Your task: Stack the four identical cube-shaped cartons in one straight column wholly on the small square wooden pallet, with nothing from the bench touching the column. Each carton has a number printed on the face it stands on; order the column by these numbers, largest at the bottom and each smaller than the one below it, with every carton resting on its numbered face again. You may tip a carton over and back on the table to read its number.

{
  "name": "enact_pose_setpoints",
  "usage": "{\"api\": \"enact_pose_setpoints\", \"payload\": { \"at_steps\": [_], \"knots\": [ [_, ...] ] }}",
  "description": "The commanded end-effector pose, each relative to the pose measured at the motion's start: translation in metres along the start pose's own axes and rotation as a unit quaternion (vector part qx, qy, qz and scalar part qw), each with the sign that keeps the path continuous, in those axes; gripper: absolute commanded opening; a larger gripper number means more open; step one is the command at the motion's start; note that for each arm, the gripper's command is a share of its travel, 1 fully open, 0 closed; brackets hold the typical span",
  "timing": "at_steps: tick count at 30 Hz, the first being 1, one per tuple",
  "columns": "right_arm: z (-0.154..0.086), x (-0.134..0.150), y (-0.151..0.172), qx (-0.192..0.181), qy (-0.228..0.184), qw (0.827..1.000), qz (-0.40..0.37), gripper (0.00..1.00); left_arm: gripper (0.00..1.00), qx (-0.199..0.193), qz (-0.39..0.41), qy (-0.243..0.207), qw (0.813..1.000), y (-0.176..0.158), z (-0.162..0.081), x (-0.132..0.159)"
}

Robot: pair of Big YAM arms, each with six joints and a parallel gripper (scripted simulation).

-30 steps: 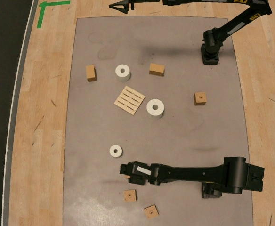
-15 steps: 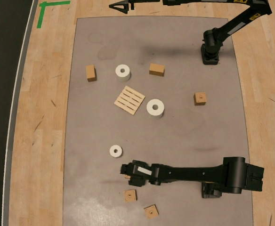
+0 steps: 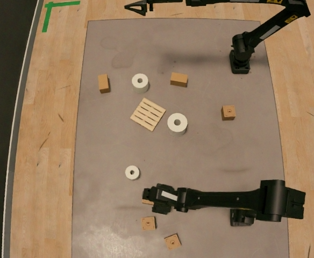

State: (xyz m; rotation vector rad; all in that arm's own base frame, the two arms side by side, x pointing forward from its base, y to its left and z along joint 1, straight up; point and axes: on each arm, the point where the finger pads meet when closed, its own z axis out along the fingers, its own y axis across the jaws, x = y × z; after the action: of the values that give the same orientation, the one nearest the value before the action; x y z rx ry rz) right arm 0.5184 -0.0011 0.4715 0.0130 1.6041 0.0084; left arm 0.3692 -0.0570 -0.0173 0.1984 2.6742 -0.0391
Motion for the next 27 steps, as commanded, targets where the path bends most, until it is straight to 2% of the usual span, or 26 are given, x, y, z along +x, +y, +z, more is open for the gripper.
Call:
{"api": "enact_pose_setpoints", "payload": {
  "at_steps": [1, 2, 4, 8, 12, 13, 16, 20, 21, 23, 24, 27],
  "knots": [
    [-0.001, -0.027, 0.001, -0.001, -0.022, 1.000, -0.007, 1.00, 0.79, 0.000, 0.004, -0.015, 1.000, 0.001, -0.015, -0.012],
    [-0.001, -0.027, 0.001, -0.001, -0.022, 1.000, -0.007, 1.00, 0.79, 0.000, 0.004, -0.015, 1.000, 0.000, -0.016, -0.012],
    [-0.001, -0.027, 0.001, -0.001, -0.022, 1.000, -0.007, 1.00, 1.00, 0.001, 0.003, -0.014, 1.000, 0.001, -0.019, -0.011],
    [-0.001, -0.027, 0.001, -0.001, -0.022, 1.000, -0.007, 1.00, 1.00, 0.001, 0.000, -0.005, 1.000, 0.001, -0.026, 0.001],
    [-0.001, -0.027, 0.001, -0.001, -0.022, 1.000, -0.007, 1.00, 1.00, 0.001, 0.002, -0.014, 1.000, -0.001, -0.056, -0.009],
    [-0.001, -0.027, 0.001, -0.001, -0.022, 1.000, -0.007, 1.00, 1.00, 0.001, 0.002, -0.027, 1.000, -0.001, -0.067, -0.023],
    [-0.001, -0.027, 0.001, -0.001, -0.022, 1.000, -0.007, 1.00, 1.00, 0.002, 0.002, -0.037, 0.999, -0.002, -0.086, -0.034],
    [-0.001, -0.027, 0.001, -0.001, -0.022, 1.000, -0.007, 1.00, 1.00, 0.001, 0.004, -0.030, 1.000, -0.003, -0.076, -0.035],
    [-0.001, -0.027, 0.001, -0.001, -0.022, 1.000, -0.007, 1.00, 0.89, 0.001, -0.001, -0.023, 1.000, -0.003, -0.072, -0.024],
    [-0.001, -0.027, 0.001, -0.001, -0.022, 1.000, -0.007, 1.00, 0.89, 0.001, -0.001, -0.023, 1.000, -0.003, -0.072, -0.024],
    [0.004, -0.023, 0.007, -0.008, -0.021, 1.000, -0.007, 1.00, 0.79, 0.001, -0.004, -0.031, 1.000, -0.003, -0.070, -0.028],
    [0.010, -0.011, 0.030, -0.028, -0.017, 0.999, -0.007, 1.00, 0.79, 0.001, -0.010, -0.035, 0.999, 0.000, -0.063, -0.027]
  ]
}}
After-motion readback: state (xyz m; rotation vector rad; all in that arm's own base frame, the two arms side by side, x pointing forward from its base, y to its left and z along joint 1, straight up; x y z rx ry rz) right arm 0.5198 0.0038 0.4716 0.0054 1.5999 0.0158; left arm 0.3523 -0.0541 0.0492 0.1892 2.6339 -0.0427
